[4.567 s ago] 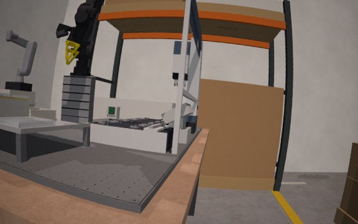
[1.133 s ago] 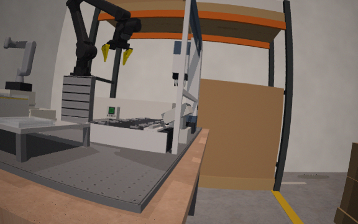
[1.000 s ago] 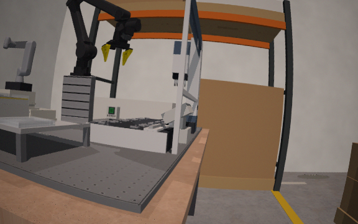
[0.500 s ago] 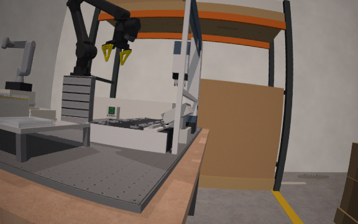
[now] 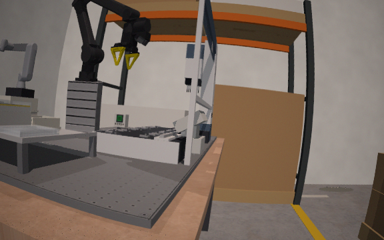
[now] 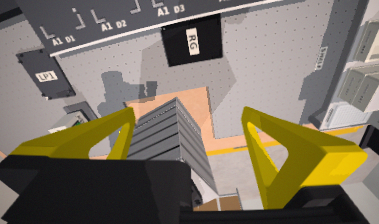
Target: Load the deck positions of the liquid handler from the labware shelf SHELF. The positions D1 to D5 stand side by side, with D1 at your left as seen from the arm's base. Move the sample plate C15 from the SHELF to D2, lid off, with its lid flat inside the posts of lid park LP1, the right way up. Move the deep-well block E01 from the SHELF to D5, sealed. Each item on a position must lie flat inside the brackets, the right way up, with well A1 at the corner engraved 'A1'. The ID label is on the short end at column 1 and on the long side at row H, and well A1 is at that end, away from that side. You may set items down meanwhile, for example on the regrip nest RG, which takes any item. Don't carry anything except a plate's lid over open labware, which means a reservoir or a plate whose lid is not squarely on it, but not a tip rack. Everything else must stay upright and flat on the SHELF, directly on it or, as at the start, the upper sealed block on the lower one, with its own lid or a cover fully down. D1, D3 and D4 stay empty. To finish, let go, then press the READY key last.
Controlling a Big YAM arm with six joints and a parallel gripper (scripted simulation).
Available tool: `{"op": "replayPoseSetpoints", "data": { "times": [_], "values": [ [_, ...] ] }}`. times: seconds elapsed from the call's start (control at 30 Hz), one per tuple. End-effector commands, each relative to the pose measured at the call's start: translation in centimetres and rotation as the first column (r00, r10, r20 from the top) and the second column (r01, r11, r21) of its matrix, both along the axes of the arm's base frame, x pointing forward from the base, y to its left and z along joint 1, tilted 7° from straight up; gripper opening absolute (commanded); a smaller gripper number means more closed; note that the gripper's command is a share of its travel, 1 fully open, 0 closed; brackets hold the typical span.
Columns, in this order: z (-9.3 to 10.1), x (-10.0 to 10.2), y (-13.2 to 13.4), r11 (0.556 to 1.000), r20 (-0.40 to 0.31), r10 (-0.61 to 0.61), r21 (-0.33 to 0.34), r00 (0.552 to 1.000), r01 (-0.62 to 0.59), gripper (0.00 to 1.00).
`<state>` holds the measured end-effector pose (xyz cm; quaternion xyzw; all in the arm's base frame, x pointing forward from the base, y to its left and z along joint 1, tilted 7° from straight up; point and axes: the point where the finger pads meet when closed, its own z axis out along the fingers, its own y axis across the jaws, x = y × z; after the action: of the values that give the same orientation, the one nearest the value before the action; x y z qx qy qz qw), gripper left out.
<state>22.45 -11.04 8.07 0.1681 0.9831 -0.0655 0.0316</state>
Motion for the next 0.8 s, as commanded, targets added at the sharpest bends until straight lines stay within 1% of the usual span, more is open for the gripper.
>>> {"op": "replayPoseSetpoints", "data": {
  "times": [0.0,0.13,0.2,0.27,0.3,0.33,0.43,0.5,0.53,0.6,0.77],
  "values": [
    [0.6,0.5,-0.5,0.997,-0.010,0.075,0.003,0.997,-0.075,1.00],
    [1.8,1.7,-1.0,0.988,0.005,0.154,-0.007,0.988,-0.154,1.00],
    [1.8,1.8,-1.1,0.981,0.002,0.192,-0.007,0.981,-0.192,1.00],
    [1.0,1.0,-0.8,0.982,-0.015,0.191,0.002,0.981,-0.191,1.00],
    [1.9,2.0,-1.8,0.985,0.014,0.172,-0.014,0.985,-0.172,1.00],
    [2.0,2.1,-2.4,0.988,0.022,0.153,-0.018,0.988,-0.152,1.00],
    [2.2,1.9,-4.0,0.995,0.030,0.094,-0.017,0.995,-0.093,1.00],
    [2.2,1.9,-4.0,0.995,0.030,0.094,-0.017,0.995,-0.093,1.00],
    [2.1,1.5,-4.4,0.997,0.020,0.074,-0.009,0.997,-0.074,1.00],
    [2.3,1.8,-5.6,1.000,0.039,0.023,-0.014,0.999,-0.022,1.00],
    [2.6,1.5,-8.3,0.996,0.053,-0.086,-0.010,0.995,0.086,1.00]
  ]
}}
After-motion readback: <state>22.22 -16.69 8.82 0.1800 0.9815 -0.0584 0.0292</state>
